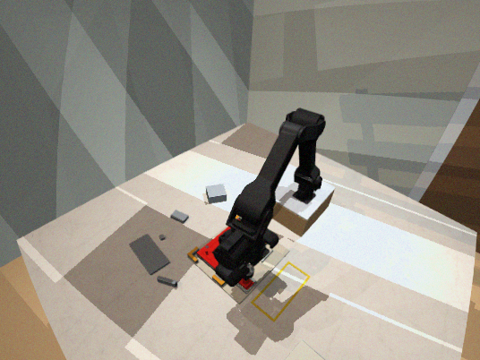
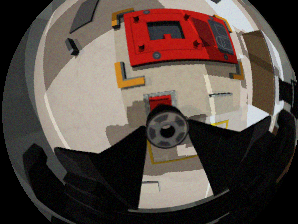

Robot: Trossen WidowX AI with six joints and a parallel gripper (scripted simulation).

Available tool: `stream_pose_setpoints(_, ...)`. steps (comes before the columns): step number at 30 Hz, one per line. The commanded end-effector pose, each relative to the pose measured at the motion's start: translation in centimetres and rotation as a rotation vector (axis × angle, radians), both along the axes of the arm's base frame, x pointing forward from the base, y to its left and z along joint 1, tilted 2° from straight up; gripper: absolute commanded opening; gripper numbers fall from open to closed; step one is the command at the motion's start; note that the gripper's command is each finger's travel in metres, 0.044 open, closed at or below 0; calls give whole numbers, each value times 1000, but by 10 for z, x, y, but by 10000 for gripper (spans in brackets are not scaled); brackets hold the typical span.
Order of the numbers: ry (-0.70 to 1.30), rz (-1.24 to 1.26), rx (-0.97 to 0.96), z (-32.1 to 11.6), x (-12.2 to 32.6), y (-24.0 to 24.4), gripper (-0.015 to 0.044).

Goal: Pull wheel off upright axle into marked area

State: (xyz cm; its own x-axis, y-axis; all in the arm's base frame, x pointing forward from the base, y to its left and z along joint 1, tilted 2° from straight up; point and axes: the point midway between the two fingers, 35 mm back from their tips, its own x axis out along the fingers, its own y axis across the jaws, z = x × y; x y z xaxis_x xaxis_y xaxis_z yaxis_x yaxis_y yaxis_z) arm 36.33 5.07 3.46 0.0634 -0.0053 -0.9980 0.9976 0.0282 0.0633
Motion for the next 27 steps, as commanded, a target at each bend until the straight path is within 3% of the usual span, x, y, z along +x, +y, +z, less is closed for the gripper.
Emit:
stream_pose_setpoints(1,-4,0,2,13,0,0,0)
stream_pose_setpoints(5,-3,0,2,33,-3,0,0)
stream_pose_setpoints(10,-3,0,1,26,-3,3,0)
stream_pose_setpoints(27,0,0,7,29,-44,68,0)
